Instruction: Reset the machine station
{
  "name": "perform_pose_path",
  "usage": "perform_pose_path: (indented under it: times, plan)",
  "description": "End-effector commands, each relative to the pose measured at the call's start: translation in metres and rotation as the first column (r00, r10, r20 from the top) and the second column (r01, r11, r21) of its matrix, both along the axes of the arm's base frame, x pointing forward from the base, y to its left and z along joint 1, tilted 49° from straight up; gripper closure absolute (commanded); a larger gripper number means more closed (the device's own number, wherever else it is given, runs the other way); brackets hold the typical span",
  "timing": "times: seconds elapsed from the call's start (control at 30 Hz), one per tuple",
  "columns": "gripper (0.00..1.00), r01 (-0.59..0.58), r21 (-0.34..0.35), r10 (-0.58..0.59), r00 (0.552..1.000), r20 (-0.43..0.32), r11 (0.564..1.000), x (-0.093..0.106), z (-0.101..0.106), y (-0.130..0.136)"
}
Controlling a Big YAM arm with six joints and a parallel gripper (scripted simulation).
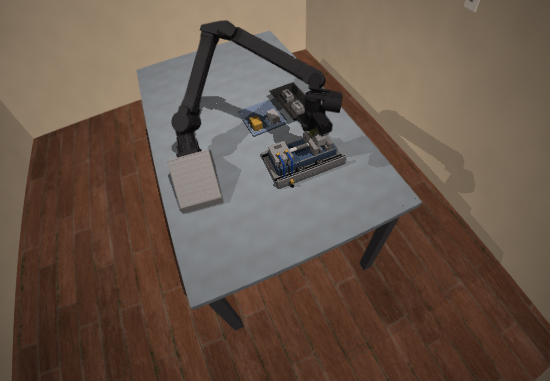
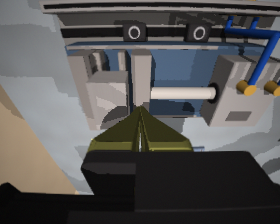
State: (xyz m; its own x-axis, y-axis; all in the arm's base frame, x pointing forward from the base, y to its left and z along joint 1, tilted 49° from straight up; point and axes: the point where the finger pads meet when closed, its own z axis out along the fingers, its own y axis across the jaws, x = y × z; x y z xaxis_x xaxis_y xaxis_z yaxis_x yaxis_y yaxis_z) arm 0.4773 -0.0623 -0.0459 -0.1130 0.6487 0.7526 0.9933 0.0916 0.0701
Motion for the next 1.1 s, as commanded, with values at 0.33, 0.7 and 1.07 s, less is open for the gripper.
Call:
perform_pose_path:
  times: [0.33,0.7,1.07]
  plan:
    - [1.00,-0.022,0.008,0.022,1.000,-0.010,1.000,0.0004,-0.0078,0.0131]
    - [1.00,-0.018,0.005,0.018,1.000,-0.007,1.000,0.0054,-0.0050,0.0125]
    - [1.00,-0.019,0.003,0.019,1.000,-0.001,1.000,0.0079,-0.0037,0.0116]
